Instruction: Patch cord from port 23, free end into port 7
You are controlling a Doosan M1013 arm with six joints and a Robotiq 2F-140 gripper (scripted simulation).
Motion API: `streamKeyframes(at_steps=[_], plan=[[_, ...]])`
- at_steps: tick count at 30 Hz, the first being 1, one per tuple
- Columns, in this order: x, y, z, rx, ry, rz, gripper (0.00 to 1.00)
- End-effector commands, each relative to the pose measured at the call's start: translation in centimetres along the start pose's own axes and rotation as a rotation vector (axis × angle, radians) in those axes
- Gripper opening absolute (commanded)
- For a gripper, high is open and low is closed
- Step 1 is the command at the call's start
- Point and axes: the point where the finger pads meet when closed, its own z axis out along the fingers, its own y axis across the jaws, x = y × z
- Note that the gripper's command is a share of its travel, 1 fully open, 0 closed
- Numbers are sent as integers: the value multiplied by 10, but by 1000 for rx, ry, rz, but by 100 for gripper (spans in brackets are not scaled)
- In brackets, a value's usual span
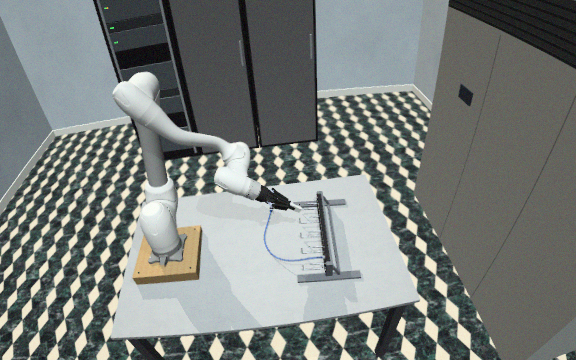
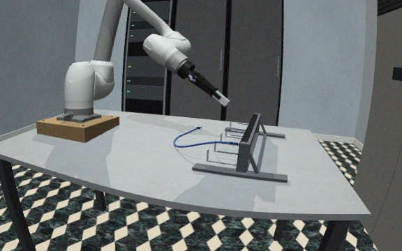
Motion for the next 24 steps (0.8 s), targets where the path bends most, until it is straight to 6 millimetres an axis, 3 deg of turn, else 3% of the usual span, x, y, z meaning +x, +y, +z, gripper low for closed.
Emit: streamKeyframes(at_steps=[1,7,17,24], plan=[[1,0,-30,-4,-1,0,0],[1,0,-49,-4,-1,0,0],[1,2,-51,-4,-1,0,0],[1,21,-51,-4,-1,0,0]])
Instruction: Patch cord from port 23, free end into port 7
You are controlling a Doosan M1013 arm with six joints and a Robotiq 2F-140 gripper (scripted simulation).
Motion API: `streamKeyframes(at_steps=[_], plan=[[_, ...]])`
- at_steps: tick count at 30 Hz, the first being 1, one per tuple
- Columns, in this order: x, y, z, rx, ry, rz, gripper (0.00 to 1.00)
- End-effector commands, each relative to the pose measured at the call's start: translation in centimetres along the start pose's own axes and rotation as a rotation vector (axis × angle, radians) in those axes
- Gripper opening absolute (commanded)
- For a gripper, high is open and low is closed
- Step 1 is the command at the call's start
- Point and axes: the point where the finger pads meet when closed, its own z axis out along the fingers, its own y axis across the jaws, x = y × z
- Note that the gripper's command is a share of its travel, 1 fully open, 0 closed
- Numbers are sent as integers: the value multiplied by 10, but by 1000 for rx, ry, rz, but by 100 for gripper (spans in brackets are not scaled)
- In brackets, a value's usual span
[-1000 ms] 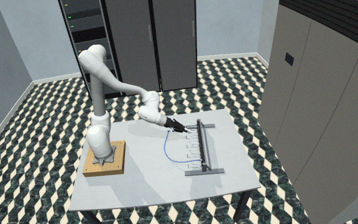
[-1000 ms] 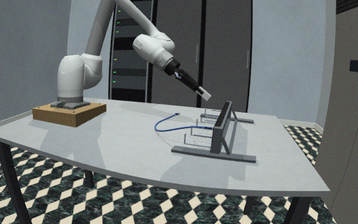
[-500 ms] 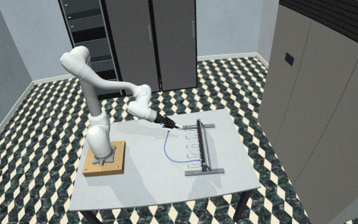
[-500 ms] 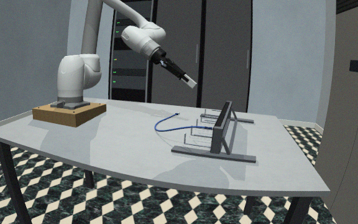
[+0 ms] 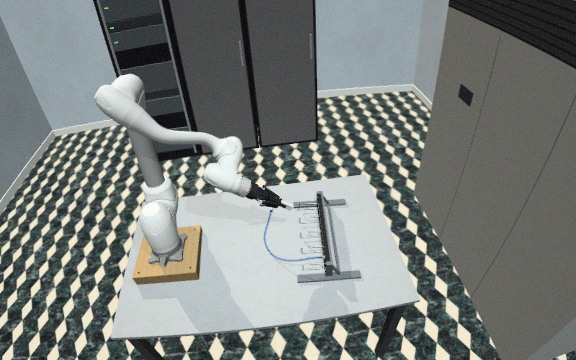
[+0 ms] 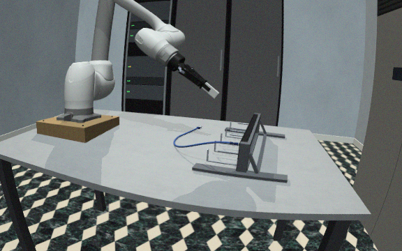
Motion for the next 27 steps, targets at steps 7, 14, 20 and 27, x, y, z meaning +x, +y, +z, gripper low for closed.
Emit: streamKeyframes(at_steps=[7,14,20,27], plan=[[0,33,0,4,1,0,0],[0,66,0,4,1,0,0],[0,85,0,4,1,0,0],[0,88,0,4,1,0,0]])
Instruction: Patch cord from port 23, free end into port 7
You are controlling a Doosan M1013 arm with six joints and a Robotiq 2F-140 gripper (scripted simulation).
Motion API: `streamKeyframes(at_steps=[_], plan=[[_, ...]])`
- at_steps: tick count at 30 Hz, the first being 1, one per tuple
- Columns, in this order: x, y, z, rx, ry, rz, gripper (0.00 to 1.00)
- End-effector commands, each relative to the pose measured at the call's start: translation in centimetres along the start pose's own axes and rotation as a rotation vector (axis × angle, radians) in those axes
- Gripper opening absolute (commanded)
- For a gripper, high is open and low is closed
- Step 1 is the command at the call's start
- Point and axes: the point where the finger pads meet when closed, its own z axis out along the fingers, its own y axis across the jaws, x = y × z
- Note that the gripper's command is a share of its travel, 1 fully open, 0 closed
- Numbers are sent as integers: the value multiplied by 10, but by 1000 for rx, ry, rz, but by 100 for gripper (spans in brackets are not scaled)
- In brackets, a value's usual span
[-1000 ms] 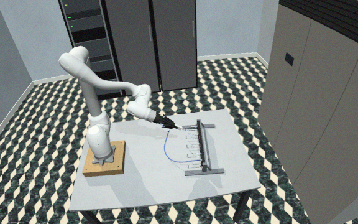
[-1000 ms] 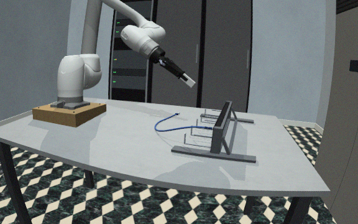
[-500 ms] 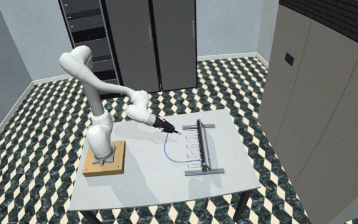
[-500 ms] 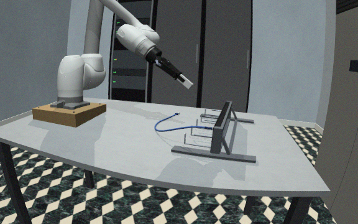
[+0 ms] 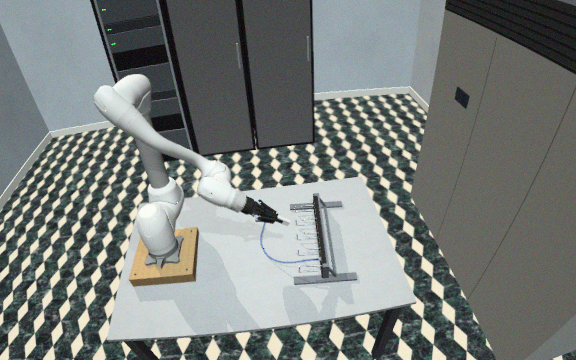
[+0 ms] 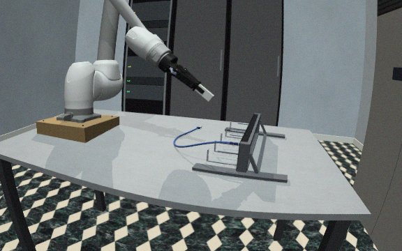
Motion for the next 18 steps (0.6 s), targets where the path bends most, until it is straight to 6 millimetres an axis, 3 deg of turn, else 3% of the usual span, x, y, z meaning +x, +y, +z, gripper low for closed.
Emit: streamKeyframes(at_steps=[1,6,12,14,18], plan=[[1,2,0,22,-2,2,0],[1,2,5,22,-2,2,0],[0,1,34,22,-2,2,0],[0,1,34,22,-2,2,0],[0,1,66,22,-2,2,0]])
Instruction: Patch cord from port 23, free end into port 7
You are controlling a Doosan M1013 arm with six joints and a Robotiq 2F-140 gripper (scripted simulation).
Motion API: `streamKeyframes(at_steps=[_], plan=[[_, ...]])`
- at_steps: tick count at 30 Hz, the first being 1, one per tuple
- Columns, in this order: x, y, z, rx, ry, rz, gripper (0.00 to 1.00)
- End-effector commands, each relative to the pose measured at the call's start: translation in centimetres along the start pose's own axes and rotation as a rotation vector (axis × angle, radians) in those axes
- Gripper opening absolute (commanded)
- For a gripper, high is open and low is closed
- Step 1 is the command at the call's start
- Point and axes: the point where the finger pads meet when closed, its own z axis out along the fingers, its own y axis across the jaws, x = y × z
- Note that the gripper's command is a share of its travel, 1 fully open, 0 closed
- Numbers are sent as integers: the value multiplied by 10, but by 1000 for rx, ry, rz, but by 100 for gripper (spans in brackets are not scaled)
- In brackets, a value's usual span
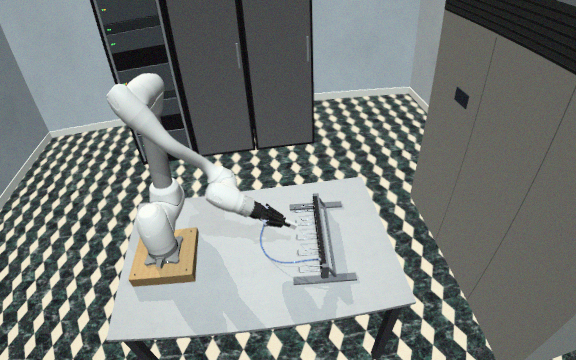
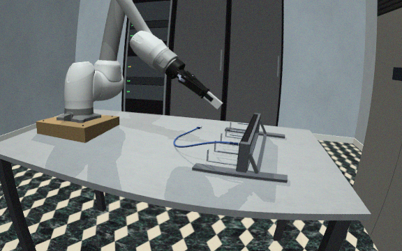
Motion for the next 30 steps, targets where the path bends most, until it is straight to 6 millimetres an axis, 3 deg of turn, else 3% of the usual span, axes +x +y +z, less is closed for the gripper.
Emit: streamKeyframes(at_steps=[1,7,11,30], plan=[[1,0,33,-2,2,0,0],[1,0,80,-2,2,0,0],[1,0,96,-2,2,0,0],[1,0,99,-2,2,0,0]])
